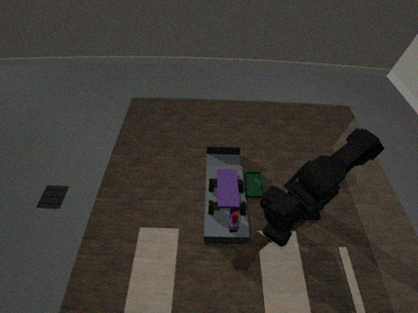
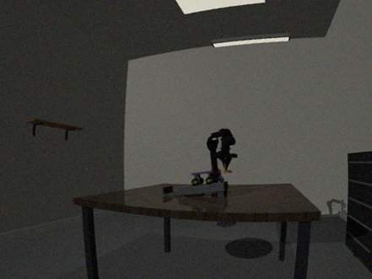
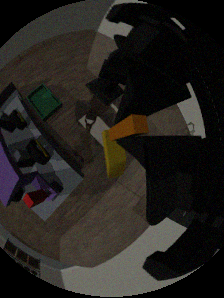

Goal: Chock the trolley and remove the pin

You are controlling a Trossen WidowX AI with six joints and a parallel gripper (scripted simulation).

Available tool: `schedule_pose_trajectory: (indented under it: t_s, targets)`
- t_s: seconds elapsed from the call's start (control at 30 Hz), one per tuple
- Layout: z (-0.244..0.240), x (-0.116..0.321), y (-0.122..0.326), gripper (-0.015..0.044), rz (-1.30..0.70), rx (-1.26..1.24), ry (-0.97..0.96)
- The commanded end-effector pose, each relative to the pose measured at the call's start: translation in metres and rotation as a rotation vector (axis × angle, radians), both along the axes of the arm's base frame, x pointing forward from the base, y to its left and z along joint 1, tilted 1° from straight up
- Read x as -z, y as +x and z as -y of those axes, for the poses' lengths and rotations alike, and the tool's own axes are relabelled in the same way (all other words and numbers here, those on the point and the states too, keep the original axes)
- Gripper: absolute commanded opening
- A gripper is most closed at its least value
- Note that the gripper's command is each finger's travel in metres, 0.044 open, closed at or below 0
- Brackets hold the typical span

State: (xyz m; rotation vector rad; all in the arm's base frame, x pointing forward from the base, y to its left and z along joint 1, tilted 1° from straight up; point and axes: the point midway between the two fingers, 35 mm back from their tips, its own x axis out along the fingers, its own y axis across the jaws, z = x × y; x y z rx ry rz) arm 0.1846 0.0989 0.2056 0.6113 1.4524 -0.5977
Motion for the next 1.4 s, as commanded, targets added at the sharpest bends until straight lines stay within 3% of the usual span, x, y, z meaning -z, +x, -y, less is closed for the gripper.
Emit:
schedule_pose_trajectory:
  t_s: [0.0,0.53,0.83,1.37]
  targets:
    - [0.0,0.0,0.0,0.0,-0.002,-0.133,-0.002]
    - [0.0,0.0,0.0,0.0,-0.003,-0.652,-0.019]
    - [0.004,0.0,0.001,0.0,-0.003,-0.658,-0.019]
    - [0.058,0.005,0.01,0.0,-0.003,-0.658,-0.025]
